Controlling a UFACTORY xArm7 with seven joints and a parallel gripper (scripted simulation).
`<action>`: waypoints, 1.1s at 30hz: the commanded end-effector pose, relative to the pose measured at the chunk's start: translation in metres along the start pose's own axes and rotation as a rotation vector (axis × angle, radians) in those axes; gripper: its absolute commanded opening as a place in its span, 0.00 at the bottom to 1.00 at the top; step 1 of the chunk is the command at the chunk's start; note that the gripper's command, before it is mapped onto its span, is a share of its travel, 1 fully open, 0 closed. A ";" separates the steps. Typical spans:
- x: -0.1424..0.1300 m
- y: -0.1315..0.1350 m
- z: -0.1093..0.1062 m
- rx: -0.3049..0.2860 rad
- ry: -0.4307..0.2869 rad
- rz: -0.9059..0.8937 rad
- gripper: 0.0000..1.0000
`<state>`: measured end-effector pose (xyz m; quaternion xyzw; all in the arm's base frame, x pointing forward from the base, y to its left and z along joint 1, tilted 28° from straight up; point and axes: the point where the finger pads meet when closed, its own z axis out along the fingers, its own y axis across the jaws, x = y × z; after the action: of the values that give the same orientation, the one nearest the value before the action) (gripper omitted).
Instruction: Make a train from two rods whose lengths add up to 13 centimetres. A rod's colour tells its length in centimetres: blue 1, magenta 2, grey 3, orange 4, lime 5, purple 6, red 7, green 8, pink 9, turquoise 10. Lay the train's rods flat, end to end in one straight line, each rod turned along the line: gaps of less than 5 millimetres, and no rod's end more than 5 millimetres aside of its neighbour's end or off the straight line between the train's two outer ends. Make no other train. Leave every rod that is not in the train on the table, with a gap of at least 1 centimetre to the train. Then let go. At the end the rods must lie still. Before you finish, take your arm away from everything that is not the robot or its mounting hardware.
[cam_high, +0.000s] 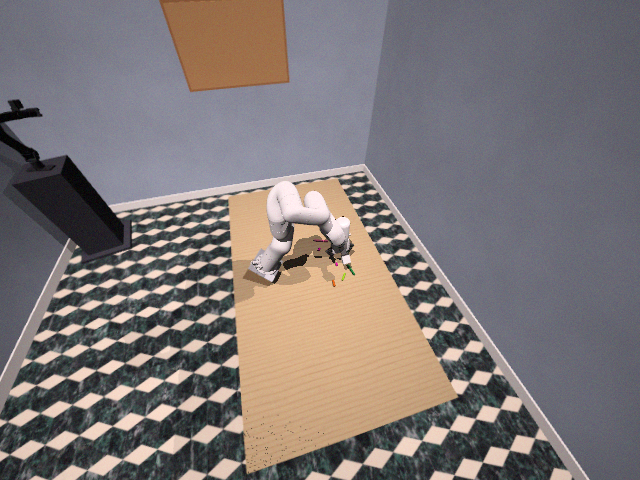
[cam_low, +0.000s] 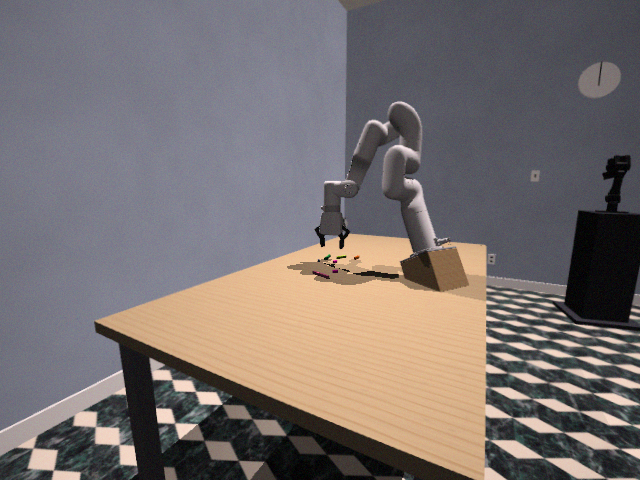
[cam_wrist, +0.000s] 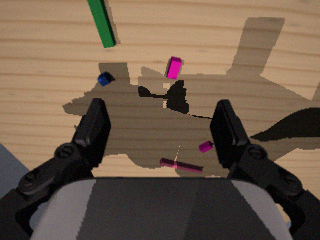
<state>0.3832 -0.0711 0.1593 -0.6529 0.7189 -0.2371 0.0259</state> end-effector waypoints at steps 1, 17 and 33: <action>-0.035 0.002 0.002 -0.007 0.003 -0.168 1.00; -0.153 0.031 -0.002 0.004 0.004 -0.748 1.00; -0.153 0.031 -0.002 0.004 0.004 -0.748 1.00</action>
<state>0.3756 0.0750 0.1066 -0.8696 0.4313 -0.2317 -0.0638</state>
